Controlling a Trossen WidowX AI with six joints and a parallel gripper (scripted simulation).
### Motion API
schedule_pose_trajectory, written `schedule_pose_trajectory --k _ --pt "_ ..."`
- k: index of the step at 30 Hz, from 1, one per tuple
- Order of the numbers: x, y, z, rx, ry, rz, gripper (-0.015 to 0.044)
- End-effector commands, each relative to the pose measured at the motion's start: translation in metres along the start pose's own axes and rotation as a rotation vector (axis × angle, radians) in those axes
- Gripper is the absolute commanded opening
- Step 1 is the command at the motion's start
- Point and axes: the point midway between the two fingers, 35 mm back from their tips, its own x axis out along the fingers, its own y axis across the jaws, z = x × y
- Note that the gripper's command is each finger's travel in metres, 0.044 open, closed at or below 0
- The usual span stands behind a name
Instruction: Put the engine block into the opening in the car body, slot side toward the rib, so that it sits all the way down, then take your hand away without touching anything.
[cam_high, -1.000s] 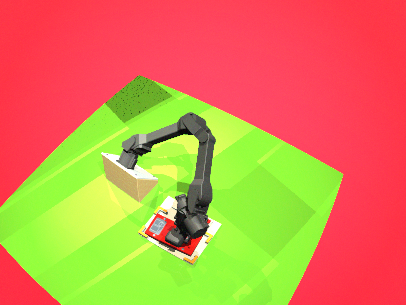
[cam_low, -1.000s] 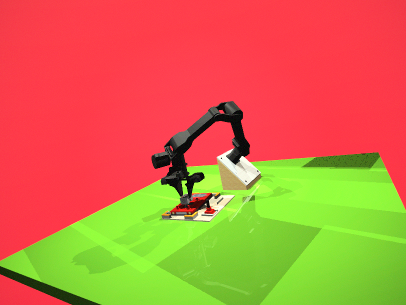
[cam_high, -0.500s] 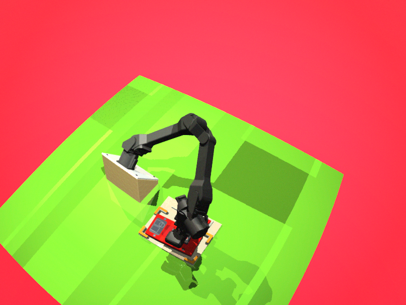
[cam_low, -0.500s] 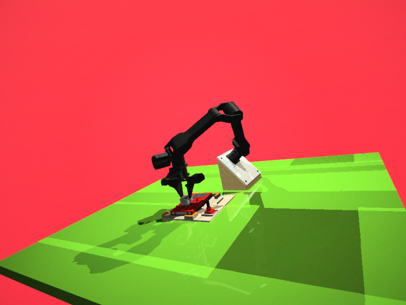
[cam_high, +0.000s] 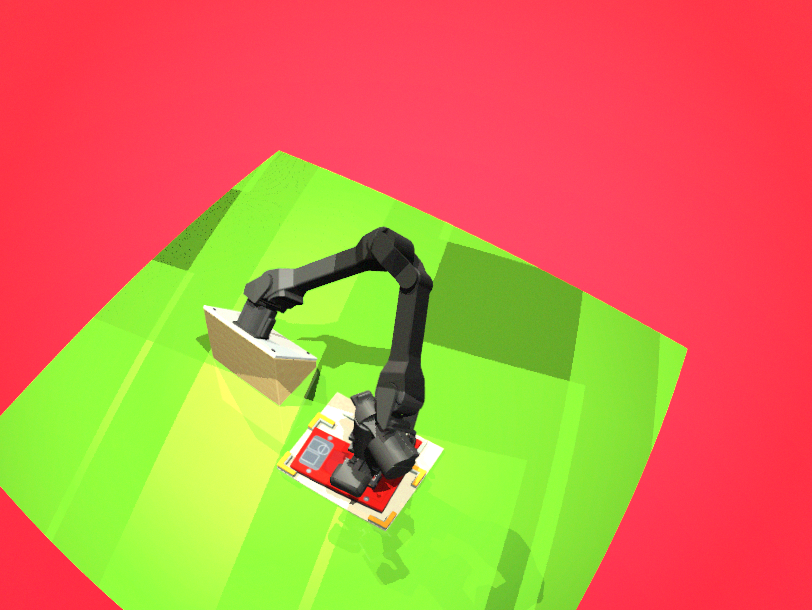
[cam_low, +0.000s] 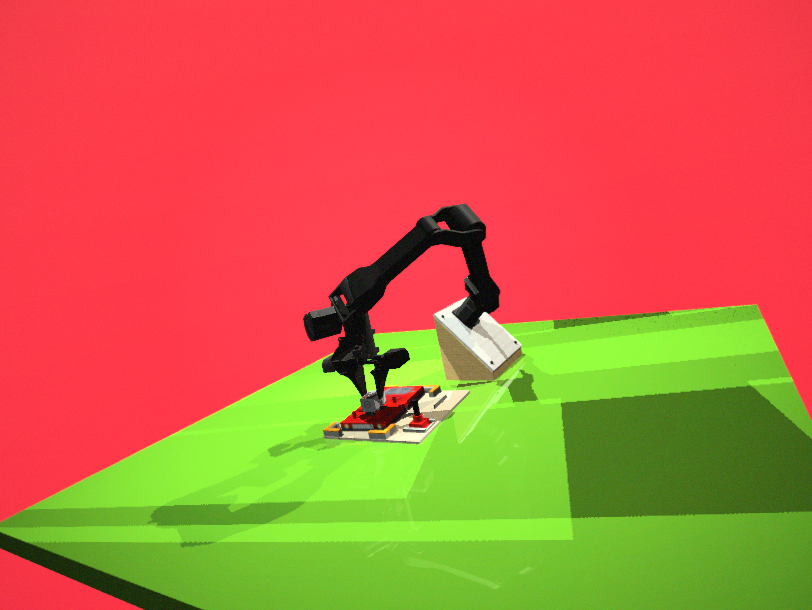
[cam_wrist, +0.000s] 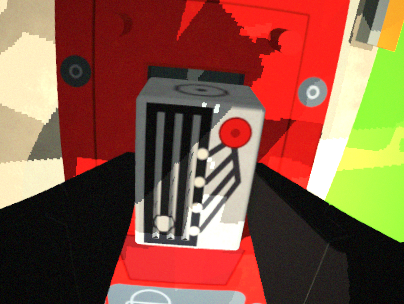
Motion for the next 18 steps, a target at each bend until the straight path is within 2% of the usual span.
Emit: schedule_pose_trajectory --k 1,18 --pt "0.0021 -0.0001 -0.0003 0.006 -0.002 0.005 0.0160" --pt "0.0061 -0.0001 -0.0002 0.006 -0.002 0.005 0.0160"
